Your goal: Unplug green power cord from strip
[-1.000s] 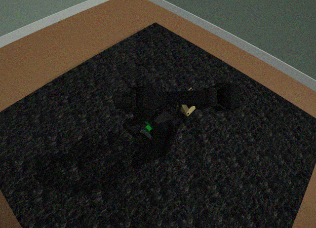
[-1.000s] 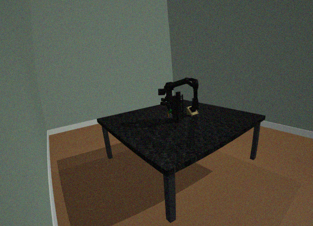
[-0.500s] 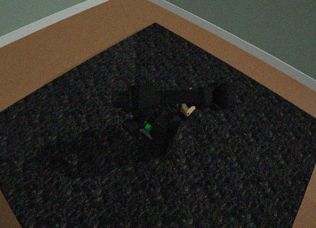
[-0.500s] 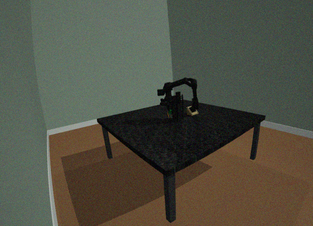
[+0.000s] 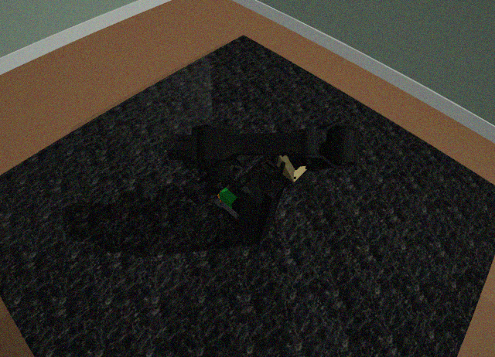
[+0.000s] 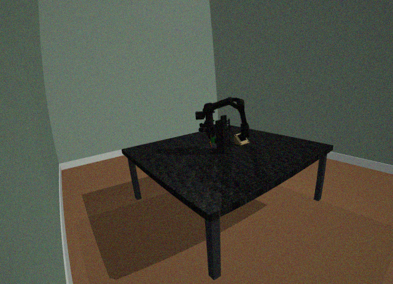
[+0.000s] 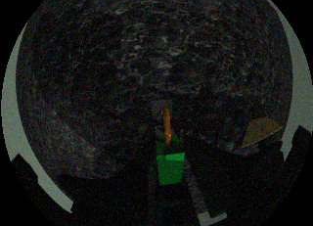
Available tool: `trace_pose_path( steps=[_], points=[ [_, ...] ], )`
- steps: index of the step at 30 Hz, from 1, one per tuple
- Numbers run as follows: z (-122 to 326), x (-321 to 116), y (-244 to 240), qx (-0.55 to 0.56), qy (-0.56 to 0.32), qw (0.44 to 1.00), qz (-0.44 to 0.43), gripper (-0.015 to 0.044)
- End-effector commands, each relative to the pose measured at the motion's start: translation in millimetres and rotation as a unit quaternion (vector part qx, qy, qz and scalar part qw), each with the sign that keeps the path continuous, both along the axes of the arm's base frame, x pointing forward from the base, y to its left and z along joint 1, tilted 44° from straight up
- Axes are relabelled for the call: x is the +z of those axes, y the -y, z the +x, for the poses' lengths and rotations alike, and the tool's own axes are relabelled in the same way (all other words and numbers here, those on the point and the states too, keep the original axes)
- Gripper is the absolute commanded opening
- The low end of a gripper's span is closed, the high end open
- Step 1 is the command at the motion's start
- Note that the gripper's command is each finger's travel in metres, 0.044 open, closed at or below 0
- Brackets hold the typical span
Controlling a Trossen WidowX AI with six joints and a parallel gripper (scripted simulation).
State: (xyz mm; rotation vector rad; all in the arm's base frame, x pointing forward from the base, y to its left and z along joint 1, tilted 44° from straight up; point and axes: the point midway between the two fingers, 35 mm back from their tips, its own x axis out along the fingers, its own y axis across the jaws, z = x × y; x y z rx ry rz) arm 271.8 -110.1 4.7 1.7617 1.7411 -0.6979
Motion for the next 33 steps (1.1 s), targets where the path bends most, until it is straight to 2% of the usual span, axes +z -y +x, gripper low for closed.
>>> trace_pose_path(
  steps=[1, 2, 3, 8, 33],
  points=[
    [-1.8, -12.7, 24.9, -0.007, 0.001, 1.000, -0.022, 0.0000],
    [-2.1, -13.6, 26.2, -0.007, 0.000, 1.000, -0.022, 0.0000],
    [-0.9, -8.4, 13.6, 0.001, 0.001, 1.000, -0.021, 0.0026],
    [-0.9, -8.4, 13.6, 0.001, 0.001, 1.000, -0.021, 0.0157],
    [-1.5, 3.1, 13.6, -0.008, 0.000, 1.000, -0.020, 0.0160]
  ],
)
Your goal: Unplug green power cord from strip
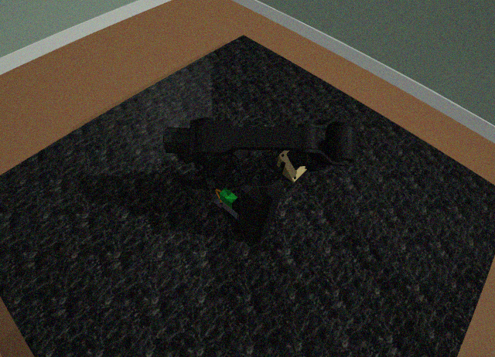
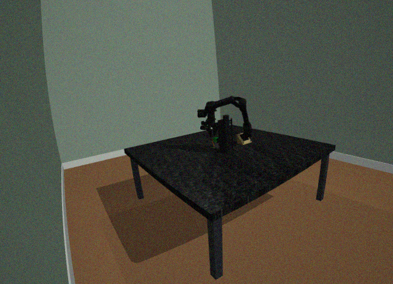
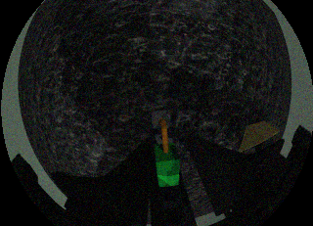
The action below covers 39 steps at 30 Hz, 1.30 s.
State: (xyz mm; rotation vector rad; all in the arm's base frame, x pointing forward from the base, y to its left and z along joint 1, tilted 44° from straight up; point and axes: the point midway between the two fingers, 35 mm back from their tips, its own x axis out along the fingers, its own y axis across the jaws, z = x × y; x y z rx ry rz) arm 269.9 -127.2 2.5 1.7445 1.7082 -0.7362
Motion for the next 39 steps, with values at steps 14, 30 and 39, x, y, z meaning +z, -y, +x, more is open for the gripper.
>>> trace_pose_path(
  steps=[14, 30, 39],
  points=[
    [-0.3, 20.3, -20.0, -0.002, 0.001, 1.000, 0.001, 0.0160],
    [-1.0, 23.5, -30.9, -0.002, 0.001, 1.000, 0.001, 0.0160],
    [0.0, 19.5, -33.7, 0.001, 0.003, 1.000, -0.001, 0.0134]
  ],
)
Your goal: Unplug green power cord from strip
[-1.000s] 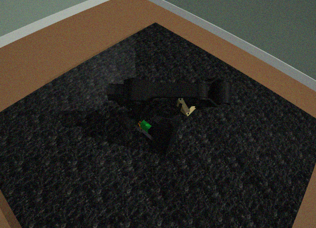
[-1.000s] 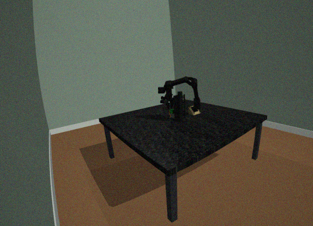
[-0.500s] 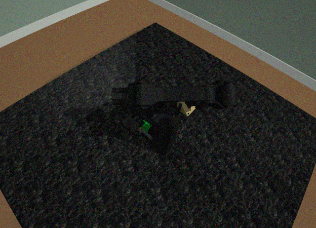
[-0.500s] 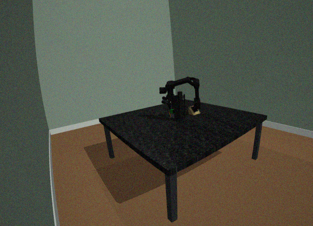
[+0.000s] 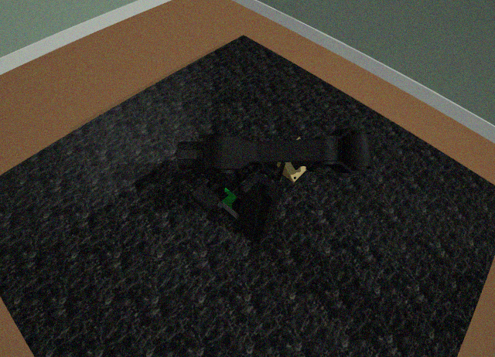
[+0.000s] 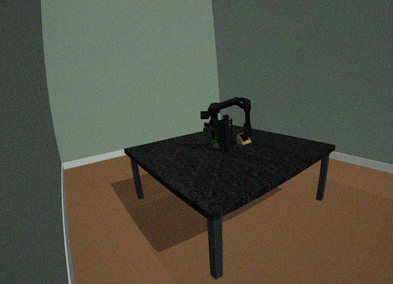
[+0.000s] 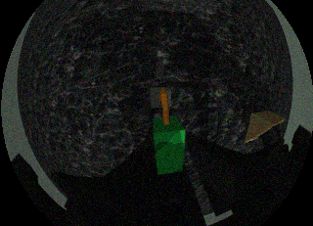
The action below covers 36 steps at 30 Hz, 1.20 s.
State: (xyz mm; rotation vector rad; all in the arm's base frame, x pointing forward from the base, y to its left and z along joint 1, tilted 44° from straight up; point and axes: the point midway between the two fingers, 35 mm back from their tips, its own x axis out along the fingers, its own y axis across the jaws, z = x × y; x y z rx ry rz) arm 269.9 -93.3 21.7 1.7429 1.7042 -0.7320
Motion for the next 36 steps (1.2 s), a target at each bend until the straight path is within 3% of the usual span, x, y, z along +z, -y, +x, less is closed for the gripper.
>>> trace_pose_path(
  steps=[1, 3, 11, 36],
  points=[
    [0.1, 0.2, 0.2, 0.000, 0.000, 1.000, 0.000, 0.0107],
    [0.1, 0.2, 0.2, 0.000, 0.000, 1.000, 0.000, 0.0055],
    [0.1, 0.2, 0.2, 0.000, 0.000, 1.000, 0.000, 0.0002],
    [2.5, -22.0, 28.1, -0.001, 0.000, 1.000, -0.001, 0.0000]
  ],
)
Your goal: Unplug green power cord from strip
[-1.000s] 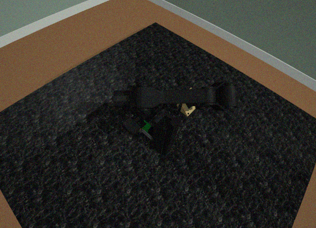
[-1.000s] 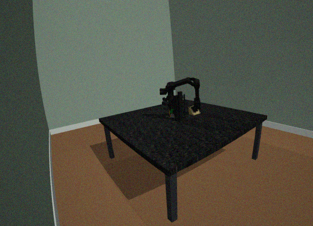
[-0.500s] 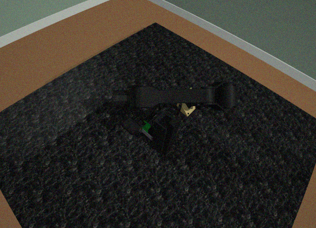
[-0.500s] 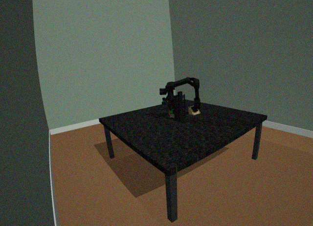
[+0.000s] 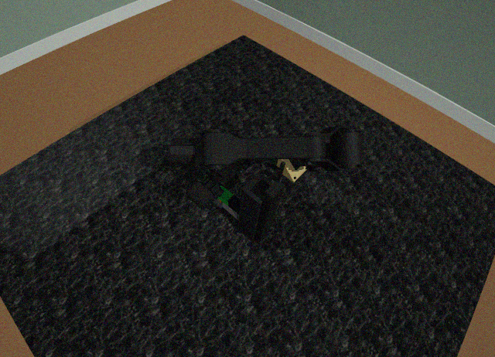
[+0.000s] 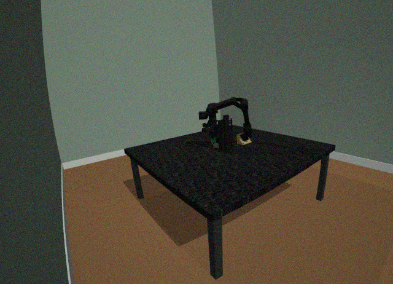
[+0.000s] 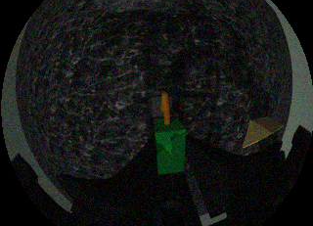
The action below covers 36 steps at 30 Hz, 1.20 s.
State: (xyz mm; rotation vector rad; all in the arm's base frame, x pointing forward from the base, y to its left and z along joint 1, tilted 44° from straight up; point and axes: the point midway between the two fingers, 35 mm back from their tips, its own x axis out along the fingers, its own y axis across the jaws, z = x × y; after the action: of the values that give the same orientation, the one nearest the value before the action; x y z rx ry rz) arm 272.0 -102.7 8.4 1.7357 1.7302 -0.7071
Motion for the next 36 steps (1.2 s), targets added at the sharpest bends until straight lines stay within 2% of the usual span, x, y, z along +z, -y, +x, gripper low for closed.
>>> trace_pose_path(
  steps=[1, 3, 16, 20, 24, 36],
  points=[
    [0.3, -9.6, 20.0, -0.012, -0.001, 1.000, -0.010, 0.0000],
    [0.2, -11.4, 22.8, -0.012, -0.001, 1.000, -0.010, 0.0000],
    [-1.3, -7.2, 11.0, -0.013, -0.002, 1.000, -0.008, 0.0341],
    [0.2, -17.2, 29.3, -0.013, -0.002, 1.000, -0.009, 0.0440],
    [-0.9, -37.3, 61.7, -0.013, -0.002, 1.000, -0.010, 0.0440],
    [-1.2, -38.7, 63.8, -0.013, -0.002, 1.000, -0.010, 0.0440]
  ],
)
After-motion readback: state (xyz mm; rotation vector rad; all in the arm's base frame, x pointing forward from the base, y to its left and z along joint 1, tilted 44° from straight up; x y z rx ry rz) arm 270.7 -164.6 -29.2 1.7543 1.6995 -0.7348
